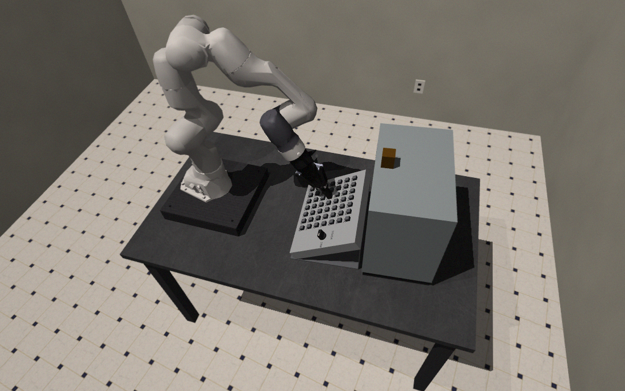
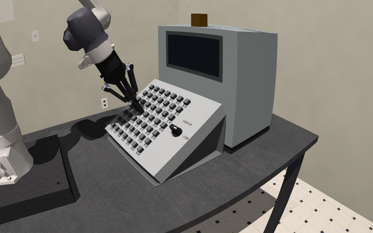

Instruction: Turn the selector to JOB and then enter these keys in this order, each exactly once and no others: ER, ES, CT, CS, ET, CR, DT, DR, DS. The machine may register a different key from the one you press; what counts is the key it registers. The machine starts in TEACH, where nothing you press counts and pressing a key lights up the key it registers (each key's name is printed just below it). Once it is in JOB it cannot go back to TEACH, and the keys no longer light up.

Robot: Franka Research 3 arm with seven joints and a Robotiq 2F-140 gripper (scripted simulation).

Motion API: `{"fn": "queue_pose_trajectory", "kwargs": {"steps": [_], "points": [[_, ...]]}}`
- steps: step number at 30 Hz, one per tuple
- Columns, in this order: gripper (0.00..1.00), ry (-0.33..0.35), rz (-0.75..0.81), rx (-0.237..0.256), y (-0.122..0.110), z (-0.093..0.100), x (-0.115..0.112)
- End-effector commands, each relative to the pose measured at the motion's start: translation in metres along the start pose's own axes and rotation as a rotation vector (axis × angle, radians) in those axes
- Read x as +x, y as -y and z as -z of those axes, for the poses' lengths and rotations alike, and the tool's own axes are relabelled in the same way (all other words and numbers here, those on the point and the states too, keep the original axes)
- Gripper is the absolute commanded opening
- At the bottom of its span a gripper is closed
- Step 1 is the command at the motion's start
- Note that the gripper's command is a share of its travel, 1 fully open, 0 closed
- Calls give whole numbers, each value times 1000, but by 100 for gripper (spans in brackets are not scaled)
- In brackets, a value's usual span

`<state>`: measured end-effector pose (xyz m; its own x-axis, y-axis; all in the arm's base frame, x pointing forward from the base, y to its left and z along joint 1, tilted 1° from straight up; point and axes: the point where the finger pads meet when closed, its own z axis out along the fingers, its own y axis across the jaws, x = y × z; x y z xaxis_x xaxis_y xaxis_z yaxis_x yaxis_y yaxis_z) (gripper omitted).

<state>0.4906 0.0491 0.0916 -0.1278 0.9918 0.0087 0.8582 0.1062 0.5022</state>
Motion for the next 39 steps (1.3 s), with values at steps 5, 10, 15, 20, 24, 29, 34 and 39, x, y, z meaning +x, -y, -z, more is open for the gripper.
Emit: {"fn": "queue_pose_trajectory", "kwargs": {"steps": [5,10,15,20,24,29,34,39], "points": [[10,2,13,-3,0,0,-1],[10,2,13,-3,0,0,-1],[10,2,13,-3,0,4,-1],[10,2,12,-4,0,10,-1],[10,2,12,-4,0,14,-1],[10,2,12,-4,0,18,-1],[10,2,12,-4,0,25,-1],[10,2,12,-4,0,32,-1]]}}
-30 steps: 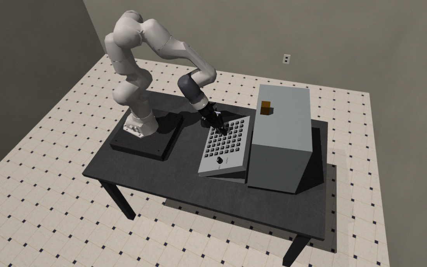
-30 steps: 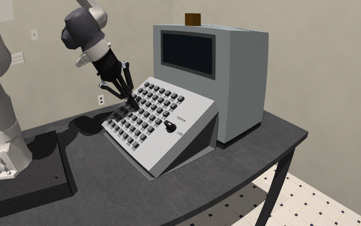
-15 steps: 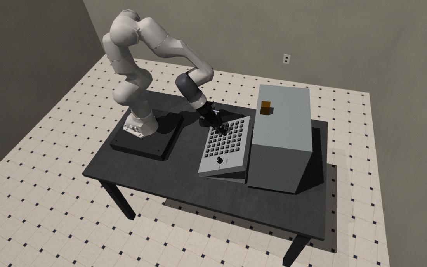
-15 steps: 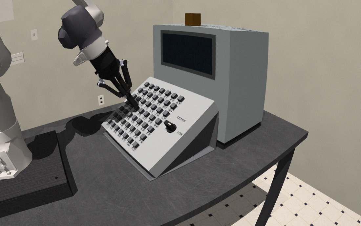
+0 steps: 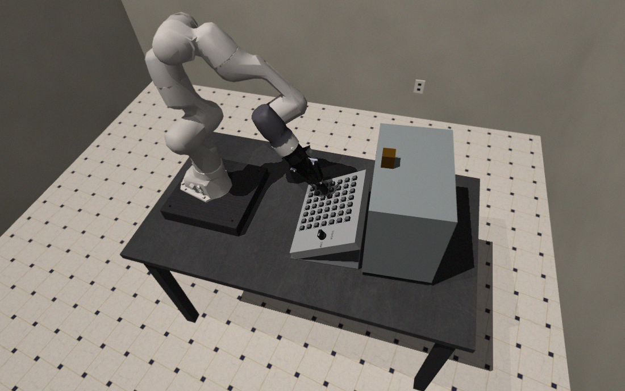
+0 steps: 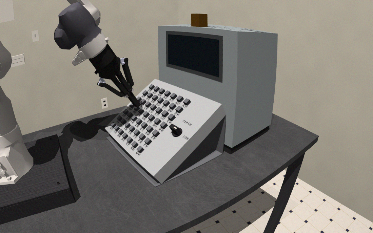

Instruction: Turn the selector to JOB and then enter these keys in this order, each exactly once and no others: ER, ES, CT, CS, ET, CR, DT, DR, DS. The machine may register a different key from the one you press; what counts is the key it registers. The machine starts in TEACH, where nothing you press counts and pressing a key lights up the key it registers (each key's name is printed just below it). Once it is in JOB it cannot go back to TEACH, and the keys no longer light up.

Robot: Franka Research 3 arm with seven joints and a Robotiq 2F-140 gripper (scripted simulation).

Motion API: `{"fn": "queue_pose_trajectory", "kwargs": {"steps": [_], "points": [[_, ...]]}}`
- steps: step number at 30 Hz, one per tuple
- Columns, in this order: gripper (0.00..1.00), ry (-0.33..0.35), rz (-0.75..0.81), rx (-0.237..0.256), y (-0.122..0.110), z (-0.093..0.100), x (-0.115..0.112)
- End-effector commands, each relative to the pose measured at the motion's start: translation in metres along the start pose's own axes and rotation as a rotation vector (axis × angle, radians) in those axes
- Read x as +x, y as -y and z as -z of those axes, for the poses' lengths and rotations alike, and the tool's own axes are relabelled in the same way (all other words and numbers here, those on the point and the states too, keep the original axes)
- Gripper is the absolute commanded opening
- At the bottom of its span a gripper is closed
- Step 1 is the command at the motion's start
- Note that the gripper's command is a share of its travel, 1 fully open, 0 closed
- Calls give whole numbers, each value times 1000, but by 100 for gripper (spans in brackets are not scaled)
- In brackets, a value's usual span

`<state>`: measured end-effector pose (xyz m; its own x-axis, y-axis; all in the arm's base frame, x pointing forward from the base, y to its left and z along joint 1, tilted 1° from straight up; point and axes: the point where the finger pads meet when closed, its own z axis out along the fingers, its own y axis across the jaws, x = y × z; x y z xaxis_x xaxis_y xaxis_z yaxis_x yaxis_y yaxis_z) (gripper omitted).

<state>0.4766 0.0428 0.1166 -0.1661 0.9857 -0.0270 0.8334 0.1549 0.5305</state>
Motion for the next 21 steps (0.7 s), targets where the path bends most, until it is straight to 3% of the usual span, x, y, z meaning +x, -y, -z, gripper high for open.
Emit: {"fn": "queue_pose_trajectory", "kwargs": {"steps": [1,11,19,21], "points": [[10,-9,-39,30,0,3,4],[10,-9,-39,30,-6,4,1],[10,-9,-39,30,-61,2,-30],[10,-9,-39,30,-65,2,-32]]}}
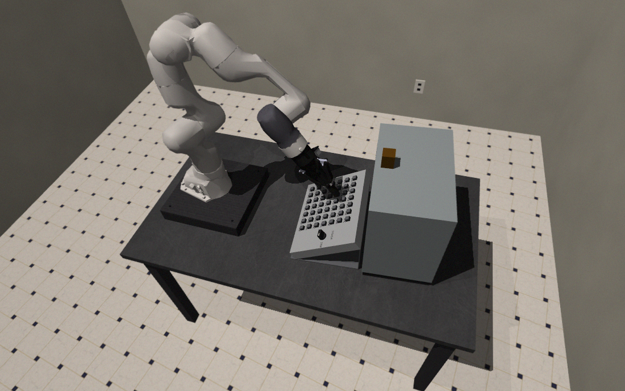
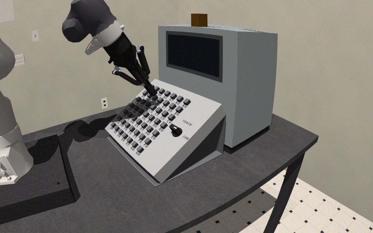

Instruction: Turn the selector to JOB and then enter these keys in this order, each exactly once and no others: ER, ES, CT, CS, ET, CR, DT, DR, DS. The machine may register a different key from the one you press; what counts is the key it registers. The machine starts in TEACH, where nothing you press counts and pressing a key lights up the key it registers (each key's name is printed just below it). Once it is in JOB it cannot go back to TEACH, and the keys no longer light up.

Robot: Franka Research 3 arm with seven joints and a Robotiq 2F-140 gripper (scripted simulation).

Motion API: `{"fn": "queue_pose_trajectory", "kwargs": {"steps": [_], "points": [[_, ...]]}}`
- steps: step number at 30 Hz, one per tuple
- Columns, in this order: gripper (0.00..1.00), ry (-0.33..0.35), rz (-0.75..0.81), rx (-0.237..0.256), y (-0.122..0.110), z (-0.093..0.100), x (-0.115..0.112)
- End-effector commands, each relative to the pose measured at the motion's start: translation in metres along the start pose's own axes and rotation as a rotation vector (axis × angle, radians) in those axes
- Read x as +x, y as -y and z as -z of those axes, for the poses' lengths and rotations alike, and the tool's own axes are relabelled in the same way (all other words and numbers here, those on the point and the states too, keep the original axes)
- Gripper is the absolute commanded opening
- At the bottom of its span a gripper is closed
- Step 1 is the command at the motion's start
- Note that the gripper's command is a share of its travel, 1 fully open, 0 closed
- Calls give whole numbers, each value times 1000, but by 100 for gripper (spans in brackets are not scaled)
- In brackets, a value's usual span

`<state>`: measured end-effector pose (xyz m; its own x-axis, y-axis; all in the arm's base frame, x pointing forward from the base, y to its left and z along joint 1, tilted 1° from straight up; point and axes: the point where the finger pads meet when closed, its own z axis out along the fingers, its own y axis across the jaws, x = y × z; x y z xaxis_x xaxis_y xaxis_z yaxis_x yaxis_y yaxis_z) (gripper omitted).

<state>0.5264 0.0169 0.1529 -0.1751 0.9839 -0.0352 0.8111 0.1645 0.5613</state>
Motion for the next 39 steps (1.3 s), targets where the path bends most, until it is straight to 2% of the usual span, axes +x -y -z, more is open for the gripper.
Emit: {"fn": "queue_pose_trajectory", "kwargs": {"steps": [1,9,25,39], "points": [[10,-10,-51,67,-8,-5,3],[10,-10,-51,67,-10,-7,2],[10,-10,-51,67,-9,-26,2],[10,-10,-51,67,-9,-27,2]]}}
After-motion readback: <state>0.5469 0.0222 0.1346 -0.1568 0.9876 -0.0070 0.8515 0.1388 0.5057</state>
